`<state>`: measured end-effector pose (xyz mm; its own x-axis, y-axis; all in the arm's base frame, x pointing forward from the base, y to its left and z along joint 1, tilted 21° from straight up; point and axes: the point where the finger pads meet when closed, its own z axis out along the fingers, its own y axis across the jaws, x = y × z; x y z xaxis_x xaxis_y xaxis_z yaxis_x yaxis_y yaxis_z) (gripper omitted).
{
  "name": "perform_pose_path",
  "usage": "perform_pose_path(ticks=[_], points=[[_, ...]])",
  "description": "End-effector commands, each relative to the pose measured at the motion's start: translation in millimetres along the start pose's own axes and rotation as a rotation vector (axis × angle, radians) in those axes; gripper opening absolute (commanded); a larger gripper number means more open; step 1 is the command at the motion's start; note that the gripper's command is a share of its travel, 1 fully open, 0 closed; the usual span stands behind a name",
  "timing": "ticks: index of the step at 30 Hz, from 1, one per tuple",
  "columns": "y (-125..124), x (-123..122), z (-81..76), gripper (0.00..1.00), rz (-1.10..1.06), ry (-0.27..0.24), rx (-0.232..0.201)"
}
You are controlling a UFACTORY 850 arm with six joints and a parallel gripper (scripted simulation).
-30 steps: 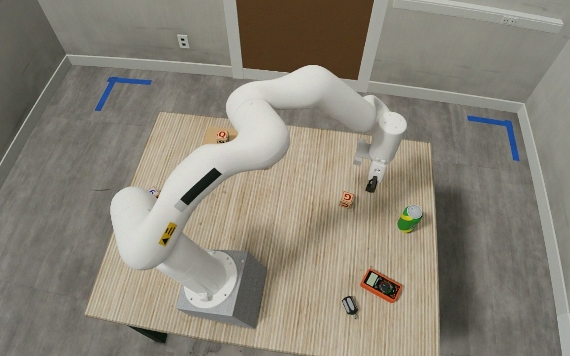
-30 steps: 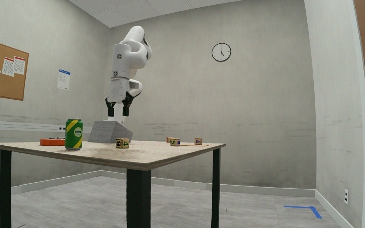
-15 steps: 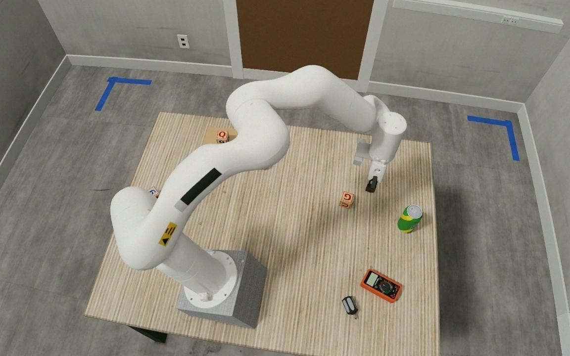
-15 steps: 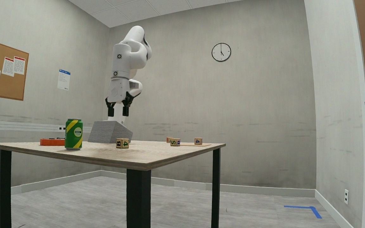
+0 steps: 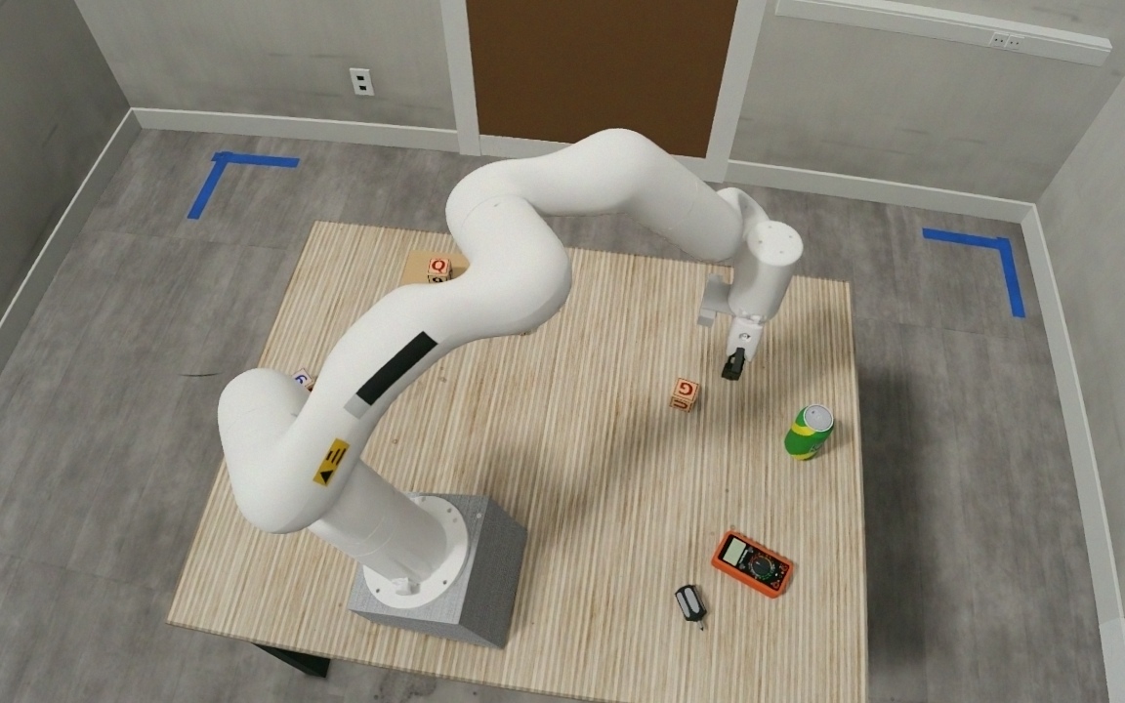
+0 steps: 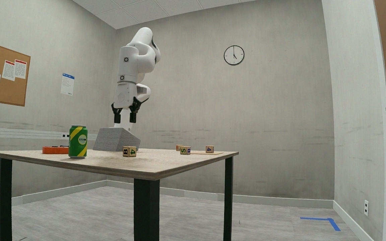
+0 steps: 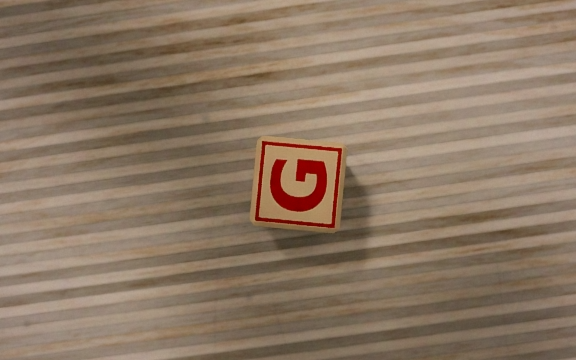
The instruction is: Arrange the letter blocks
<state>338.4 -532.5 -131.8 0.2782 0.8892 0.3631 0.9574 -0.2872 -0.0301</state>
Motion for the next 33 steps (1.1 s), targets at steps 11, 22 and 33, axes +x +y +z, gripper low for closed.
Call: perform_pose_path(ticks=[11, 22, 33], points=[[-31.9, 65.4, -9.8, 1.00, 0.104, -0.002, 0.000], [-31.9, 65.4, -9.8, 1.00, 0.104, -0.002, 0.000], [-32.6, 66.8, 28.5, 1.00, 0.105, -0.003, 0.000]])
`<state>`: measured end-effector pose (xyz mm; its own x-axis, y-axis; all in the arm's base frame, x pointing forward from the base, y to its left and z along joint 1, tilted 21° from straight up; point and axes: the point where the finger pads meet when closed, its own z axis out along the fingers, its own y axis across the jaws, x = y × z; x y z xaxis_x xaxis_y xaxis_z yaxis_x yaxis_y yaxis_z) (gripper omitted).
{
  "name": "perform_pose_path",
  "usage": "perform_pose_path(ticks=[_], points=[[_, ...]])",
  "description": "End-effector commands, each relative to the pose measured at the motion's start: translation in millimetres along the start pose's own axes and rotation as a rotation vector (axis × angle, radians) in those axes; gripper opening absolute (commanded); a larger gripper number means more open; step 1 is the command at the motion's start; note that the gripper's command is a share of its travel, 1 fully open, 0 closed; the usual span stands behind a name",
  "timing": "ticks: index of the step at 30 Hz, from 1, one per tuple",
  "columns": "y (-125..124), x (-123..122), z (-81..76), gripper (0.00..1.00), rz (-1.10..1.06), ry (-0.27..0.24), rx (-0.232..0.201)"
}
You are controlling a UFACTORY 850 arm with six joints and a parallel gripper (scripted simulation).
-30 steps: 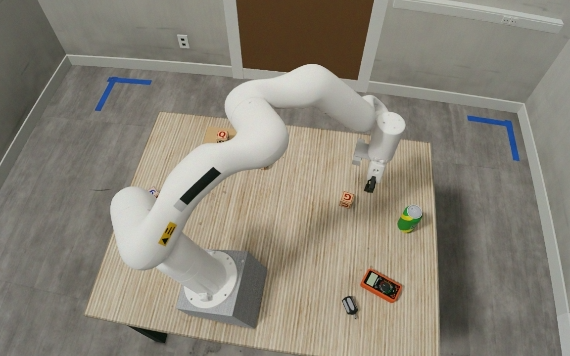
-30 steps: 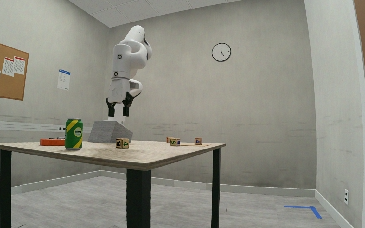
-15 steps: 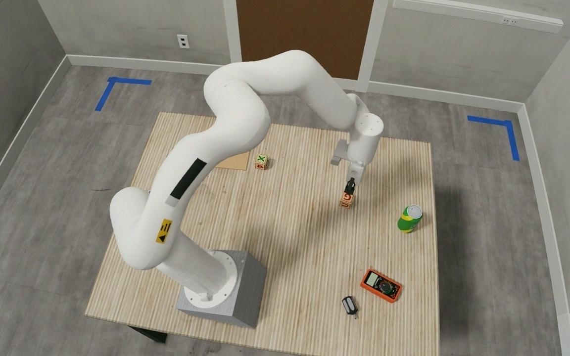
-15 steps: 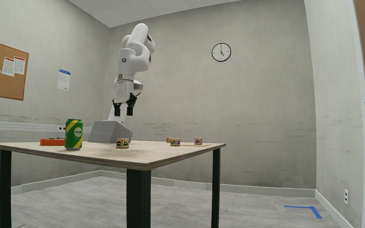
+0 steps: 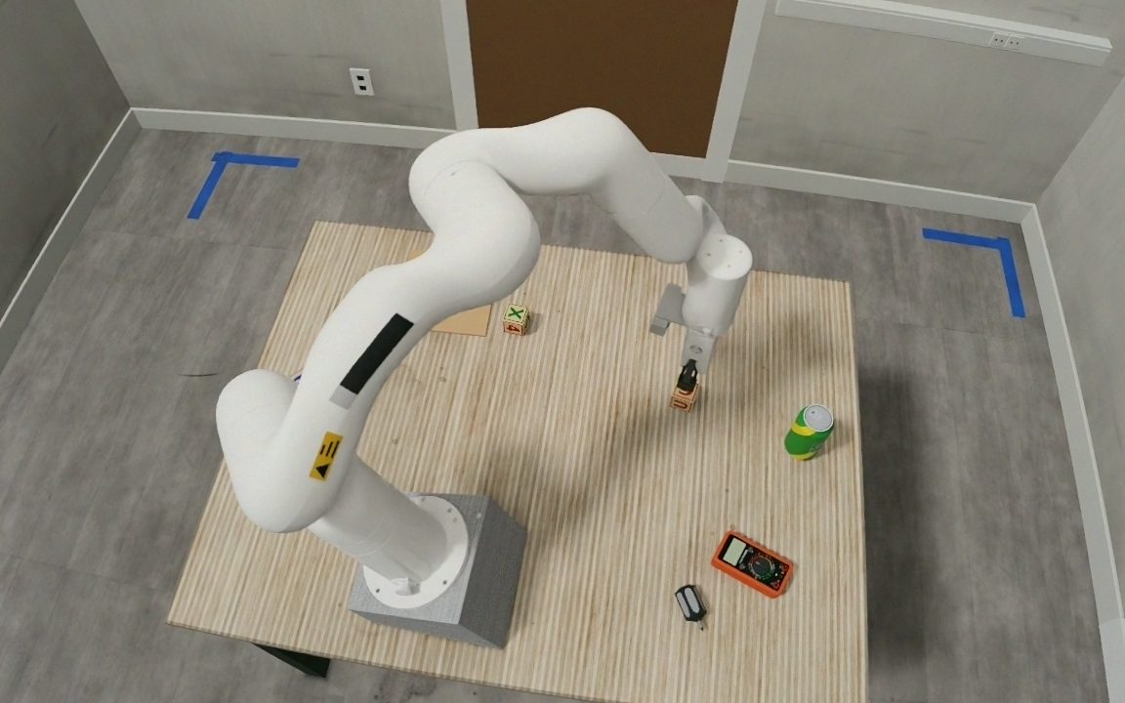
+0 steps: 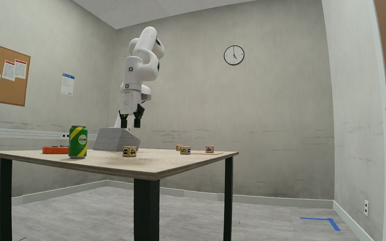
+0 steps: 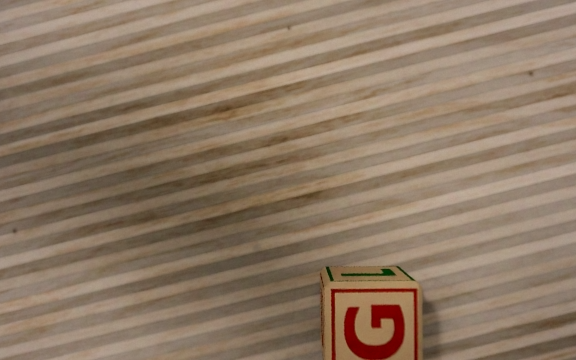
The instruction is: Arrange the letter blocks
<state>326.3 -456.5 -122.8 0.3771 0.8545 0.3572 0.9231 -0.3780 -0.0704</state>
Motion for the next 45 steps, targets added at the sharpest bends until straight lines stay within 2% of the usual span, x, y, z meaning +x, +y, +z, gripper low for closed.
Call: perform_pose_path(ticks=[1, 2, 29, 45], points=[[1.1, -0.5, 11.2, 1.00, 0.000, -0.002, -0.003], [1.1, -0.5, 11.2, 0.87, 0.000, -0.002, -0.003], [1.2, -0.5, 12.2, 0.87, -0.001, -0.002, -0.003], [1.5, -0.5, 25.1, 0.87, -0.001, -0.001, -0.004]])
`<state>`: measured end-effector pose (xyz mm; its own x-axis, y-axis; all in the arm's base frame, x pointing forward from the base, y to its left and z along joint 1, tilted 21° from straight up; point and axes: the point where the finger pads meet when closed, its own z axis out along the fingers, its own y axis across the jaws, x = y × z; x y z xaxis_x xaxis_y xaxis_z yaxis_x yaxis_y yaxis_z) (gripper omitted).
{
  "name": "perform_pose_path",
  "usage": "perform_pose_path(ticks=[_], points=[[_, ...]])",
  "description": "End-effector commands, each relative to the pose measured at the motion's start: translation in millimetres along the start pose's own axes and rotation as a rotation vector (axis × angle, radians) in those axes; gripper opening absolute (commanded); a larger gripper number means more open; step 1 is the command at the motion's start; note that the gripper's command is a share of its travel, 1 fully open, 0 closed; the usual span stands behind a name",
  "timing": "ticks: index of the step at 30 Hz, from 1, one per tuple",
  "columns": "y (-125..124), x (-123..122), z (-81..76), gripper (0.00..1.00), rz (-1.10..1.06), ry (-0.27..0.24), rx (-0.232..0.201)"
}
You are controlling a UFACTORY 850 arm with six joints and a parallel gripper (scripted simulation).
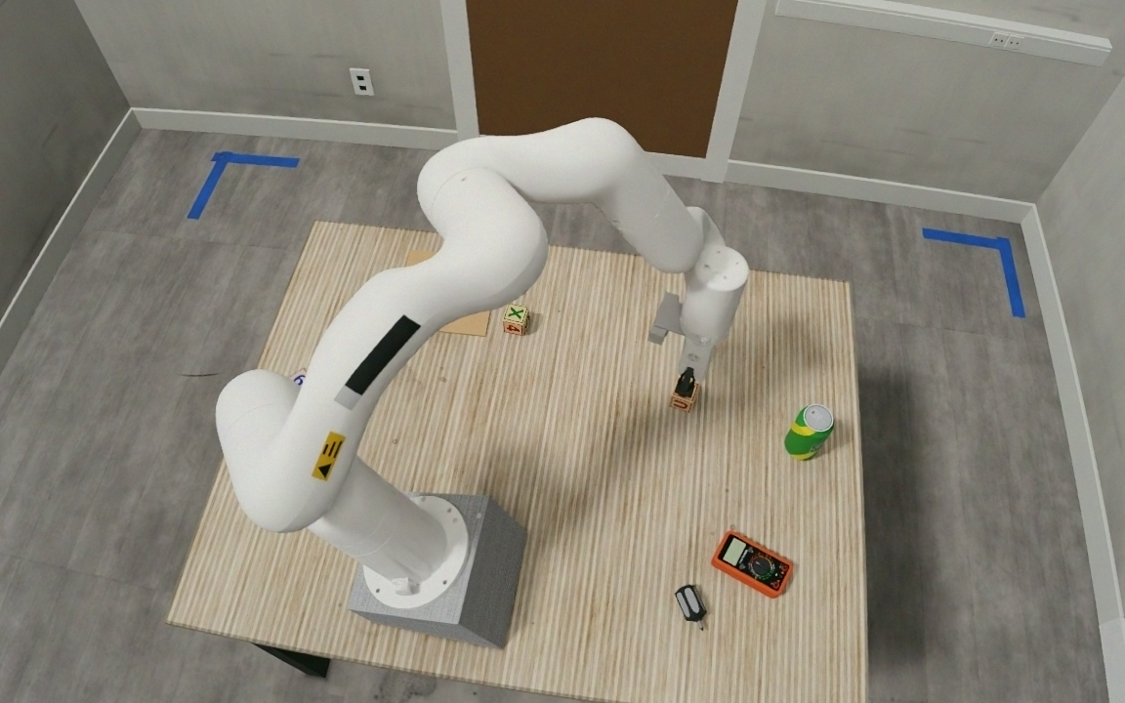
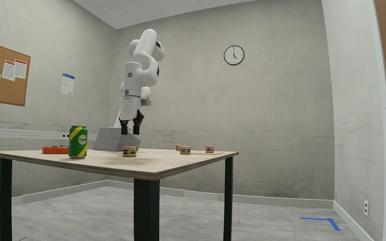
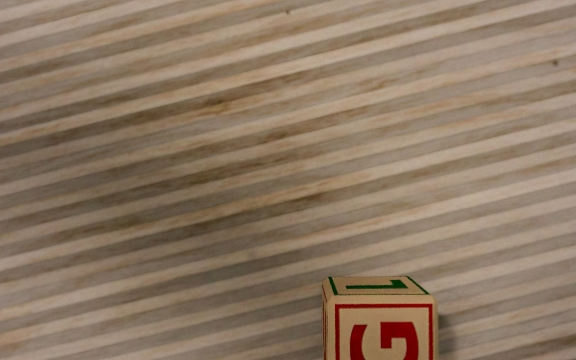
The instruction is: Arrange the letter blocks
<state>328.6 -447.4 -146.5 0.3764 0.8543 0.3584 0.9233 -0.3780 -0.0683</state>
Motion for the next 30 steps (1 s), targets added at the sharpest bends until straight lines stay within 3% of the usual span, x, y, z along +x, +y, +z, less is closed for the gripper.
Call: perform_pose_path(ticks=[1, 15, 30], points=[[1.2, -0.8, 1.1, 0.87, 0.000, -0.002, -0.002], [1.8, -0.9, 23.5, 0.87, 0.000, -0.002, -0.002], [2.2, -0.9, 36.6, 0.87, 0.000, -0.002, -0.002]])
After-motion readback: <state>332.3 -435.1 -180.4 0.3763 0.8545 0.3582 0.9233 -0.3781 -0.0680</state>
